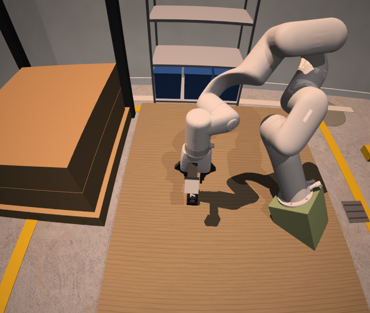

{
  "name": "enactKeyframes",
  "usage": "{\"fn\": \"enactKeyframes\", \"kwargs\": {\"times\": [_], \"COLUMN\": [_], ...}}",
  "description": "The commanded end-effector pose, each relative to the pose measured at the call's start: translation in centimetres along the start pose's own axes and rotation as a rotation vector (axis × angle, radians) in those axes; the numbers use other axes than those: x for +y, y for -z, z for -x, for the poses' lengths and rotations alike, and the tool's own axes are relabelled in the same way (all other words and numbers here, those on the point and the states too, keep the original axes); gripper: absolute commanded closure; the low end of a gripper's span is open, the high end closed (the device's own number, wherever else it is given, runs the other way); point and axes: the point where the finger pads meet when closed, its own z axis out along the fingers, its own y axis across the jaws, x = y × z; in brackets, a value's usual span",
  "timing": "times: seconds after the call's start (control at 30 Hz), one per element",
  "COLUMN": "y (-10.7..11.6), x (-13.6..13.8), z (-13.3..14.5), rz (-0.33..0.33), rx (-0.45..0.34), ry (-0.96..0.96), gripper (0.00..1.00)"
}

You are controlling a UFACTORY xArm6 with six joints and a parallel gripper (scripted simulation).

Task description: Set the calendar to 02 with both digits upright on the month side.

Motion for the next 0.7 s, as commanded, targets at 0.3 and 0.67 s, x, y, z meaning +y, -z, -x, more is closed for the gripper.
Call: {"fn": "enactKeyframes", "kwargs": {"times": [0.3, 0.67], "y": [-0.02, -0.64], "x": [0.12, 0.12], "z": [0.01, 0.05], "rz": [0.003, 0.002], "rx": [0.001, 0.001], "ry": [-0.001, 0.000], "gripper": [0.53, 0.53]}}
